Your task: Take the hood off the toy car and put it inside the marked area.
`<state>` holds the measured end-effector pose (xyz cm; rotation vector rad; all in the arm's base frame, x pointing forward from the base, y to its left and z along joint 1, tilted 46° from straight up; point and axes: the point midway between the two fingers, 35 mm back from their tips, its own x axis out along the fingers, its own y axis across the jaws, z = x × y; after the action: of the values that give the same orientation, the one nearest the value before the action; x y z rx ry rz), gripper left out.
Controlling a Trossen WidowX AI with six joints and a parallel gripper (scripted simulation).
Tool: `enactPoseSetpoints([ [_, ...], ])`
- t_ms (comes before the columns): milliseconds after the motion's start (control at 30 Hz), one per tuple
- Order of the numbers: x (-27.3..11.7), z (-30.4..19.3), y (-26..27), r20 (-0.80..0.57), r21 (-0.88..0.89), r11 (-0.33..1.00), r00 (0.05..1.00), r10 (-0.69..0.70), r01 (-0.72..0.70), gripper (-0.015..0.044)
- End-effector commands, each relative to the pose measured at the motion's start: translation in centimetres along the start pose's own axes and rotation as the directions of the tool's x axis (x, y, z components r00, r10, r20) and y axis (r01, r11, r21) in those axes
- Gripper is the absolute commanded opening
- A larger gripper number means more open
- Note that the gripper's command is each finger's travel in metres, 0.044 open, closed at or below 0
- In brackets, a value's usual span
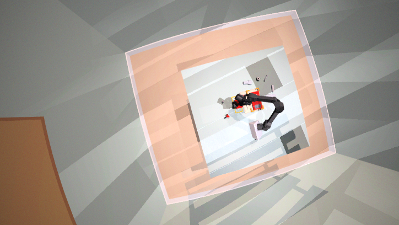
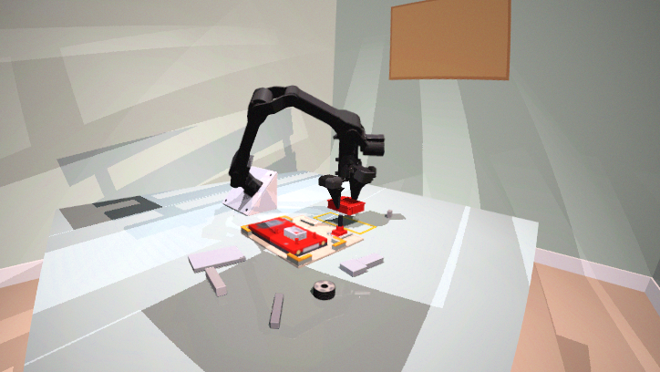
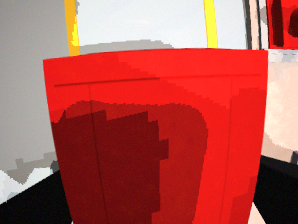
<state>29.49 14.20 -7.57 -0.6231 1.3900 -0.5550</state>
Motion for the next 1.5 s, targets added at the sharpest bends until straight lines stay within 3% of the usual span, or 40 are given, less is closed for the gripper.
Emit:
enactPoseSetpoints([
  [0, 0.4, -0.1, -0.1, 0.001, -0.006, 1.000, 1.000, -0.005, 0.005, 0.0000],
  [1467, 2.9, -0.3, -0.3, 0.001, -0.006, 1.000, 1.000, -0.008, 0.008, 0.0000],
])
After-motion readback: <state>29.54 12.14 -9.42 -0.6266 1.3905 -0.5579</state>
